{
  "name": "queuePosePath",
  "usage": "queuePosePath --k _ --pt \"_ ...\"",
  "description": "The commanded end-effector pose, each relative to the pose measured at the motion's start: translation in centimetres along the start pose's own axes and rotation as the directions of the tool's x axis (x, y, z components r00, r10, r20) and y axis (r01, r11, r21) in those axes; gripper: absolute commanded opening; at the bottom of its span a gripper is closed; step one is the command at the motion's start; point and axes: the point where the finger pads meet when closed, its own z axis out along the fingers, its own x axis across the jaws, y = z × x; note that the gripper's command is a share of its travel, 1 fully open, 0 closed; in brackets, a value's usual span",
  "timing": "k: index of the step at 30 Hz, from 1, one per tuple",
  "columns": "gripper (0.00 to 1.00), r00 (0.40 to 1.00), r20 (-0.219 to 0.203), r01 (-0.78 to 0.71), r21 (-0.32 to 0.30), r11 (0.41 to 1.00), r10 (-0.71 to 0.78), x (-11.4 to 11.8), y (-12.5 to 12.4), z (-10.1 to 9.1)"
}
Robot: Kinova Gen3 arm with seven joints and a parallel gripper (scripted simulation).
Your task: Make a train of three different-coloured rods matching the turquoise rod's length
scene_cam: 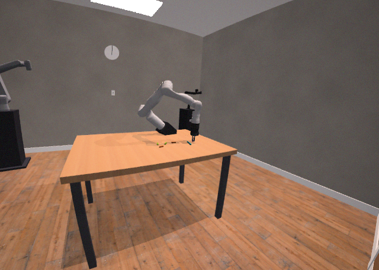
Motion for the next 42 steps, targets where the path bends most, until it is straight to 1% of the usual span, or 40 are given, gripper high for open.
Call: queuePosePath --k 1,12,29,42 --pt "0.24 1.000 -0.002 0.000 -0.001 1.000 0.000 0.1 0.0 -0.1" --pt "0.24 1.000 -0.002 0.000 -0.001 1.000 0.000 0.1 0.0 0.0" --pt "0.24 1.000 -0.002 0.000 -0.001 1.000 0.000 0.1 0.0 1.0" --pt "0.24 1.000 -0.002 0.000 -0.001 1.000 0.000 0.1 0.0 1.1"
